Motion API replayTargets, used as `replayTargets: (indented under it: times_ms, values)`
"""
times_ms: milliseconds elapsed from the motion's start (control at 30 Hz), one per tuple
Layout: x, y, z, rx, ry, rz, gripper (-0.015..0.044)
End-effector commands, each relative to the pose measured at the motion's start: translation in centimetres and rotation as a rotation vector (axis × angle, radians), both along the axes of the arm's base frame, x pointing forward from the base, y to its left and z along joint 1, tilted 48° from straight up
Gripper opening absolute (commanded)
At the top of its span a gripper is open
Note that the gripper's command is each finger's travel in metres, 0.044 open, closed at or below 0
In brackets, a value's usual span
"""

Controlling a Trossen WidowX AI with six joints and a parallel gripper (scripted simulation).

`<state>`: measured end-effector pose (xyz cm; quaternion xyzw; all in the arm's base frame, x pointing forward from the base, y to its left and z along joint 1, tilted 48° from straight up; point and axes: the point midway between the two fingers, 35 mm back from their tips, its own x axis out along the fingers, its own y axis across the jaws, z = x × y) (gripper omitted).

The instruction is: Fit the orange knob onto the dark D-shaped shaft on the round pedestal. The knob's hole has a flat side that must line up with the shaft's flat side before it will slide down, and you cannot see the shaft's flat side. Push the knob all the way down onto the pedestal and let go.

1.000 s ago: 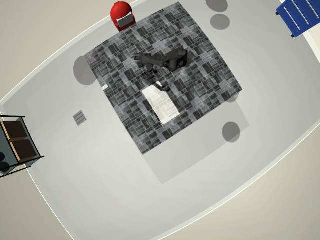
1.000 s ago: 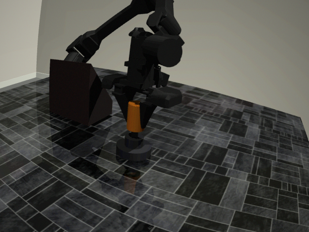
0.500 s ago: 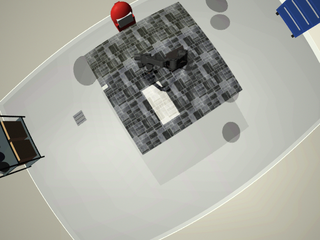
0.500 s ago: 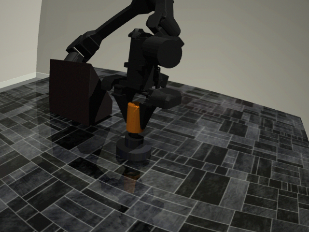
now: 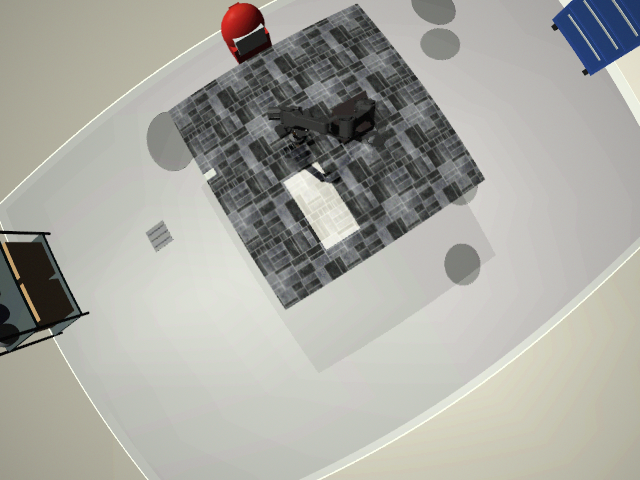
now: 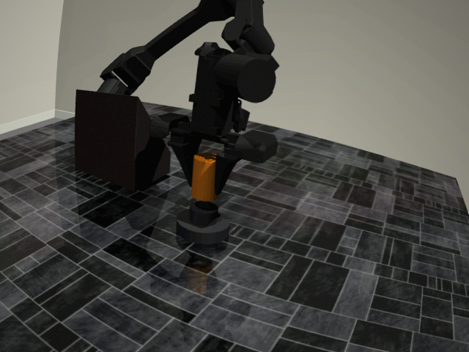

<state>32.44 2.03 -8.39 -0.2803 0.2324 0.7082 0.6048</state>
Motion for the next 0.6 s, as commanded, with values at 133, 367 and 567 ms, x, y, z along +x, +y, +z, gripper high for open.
replayTargets:
  times_ms: [133,367,567]
  values:
    - [0.14,-0.20,0.09,0.002,-0.037,0.025,0.0000]
    - [-0.03,0.02,-0.03,0.002,-0.037,0.025,0.0000]
    - [0.00,0.19,-0.11,0.002,-0.037,0.025,0.0000]
